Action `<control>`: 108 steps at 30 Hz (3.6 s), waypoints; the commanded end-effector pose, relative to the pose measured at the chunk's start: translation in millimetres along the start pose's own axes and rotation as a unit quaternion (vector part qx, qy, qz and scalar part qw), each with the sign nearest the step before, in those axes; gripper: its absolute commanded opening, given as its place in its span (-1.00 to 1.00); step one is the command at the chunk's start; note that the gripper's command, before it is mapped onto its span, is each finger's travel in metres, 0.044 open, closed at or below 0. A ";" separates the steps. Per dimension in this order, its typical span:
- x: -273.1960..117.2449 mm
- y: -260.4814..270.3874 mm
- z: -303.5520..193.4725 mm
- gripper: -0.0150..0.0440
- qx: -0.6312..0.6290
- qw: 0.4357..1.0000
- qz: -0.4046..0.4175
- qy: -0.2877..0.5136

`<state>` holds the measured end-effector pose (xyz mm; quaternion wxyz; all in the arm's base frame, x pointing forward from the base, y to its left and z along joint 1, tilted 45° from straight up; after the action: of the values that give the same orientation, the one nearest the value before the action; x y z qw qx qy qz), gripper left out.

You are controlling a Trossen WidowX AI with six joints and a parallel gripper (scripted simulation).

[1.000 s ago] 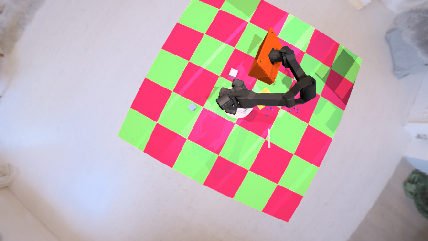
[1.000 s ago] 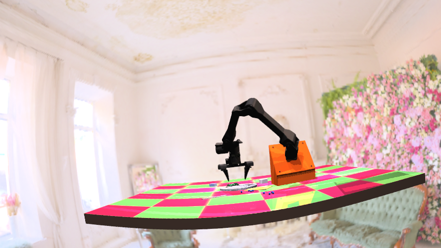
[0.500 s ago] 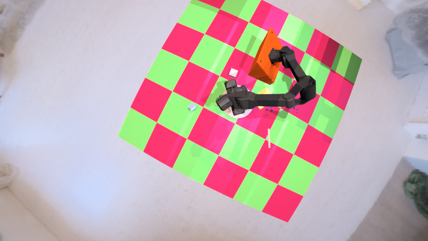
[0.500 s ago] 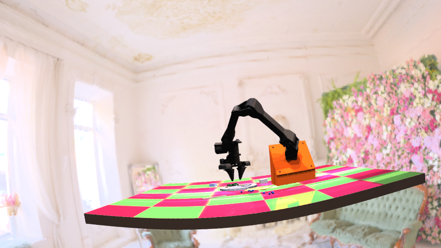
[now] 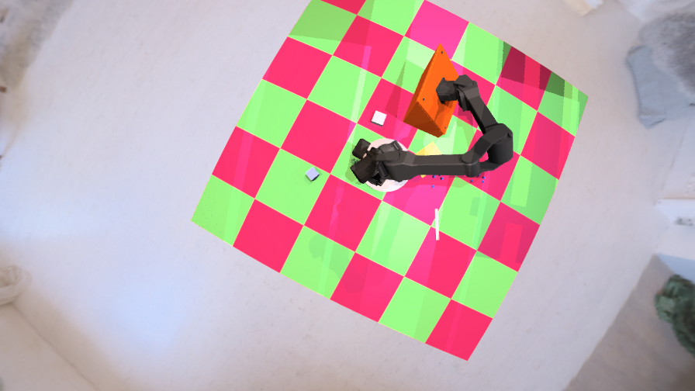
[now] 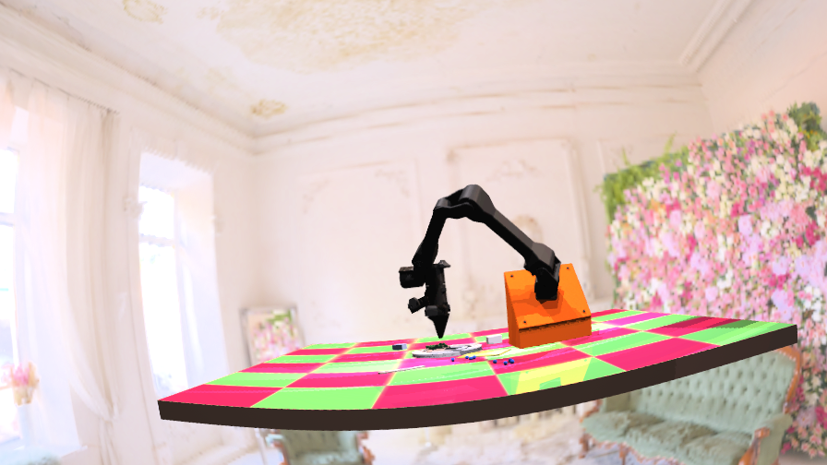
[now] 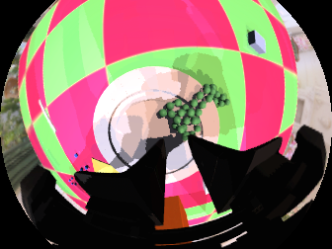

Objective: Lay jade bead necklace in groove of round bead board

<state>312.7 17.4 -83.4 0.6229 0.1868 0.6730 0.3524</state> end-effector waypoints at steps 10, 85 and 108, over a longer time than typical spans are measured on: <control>-9.3 5.9 22.8 -0.08 -0.618 0.787 -0.004 -0.003; 27.9 6.9 27.1 -0.49 -0.715 0.699 -0.006 -0.001; 27.9 6.9 27.1 -0.49 -0.715 0.699 -0.006 -0.001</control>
<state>333.2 47.9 -97.8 0.5721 -0.3179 0.2191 0.7236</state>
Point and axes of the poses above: the point midway between the two fingers, 35 mm back from their tips, its own x axis out along the fingers, its own y axis across the jaws, z = x × y, the point moved 4 cm from there along -x, back along the fingers, and after that the axes turned 8 degrees about -x, right-handed, at the moved point
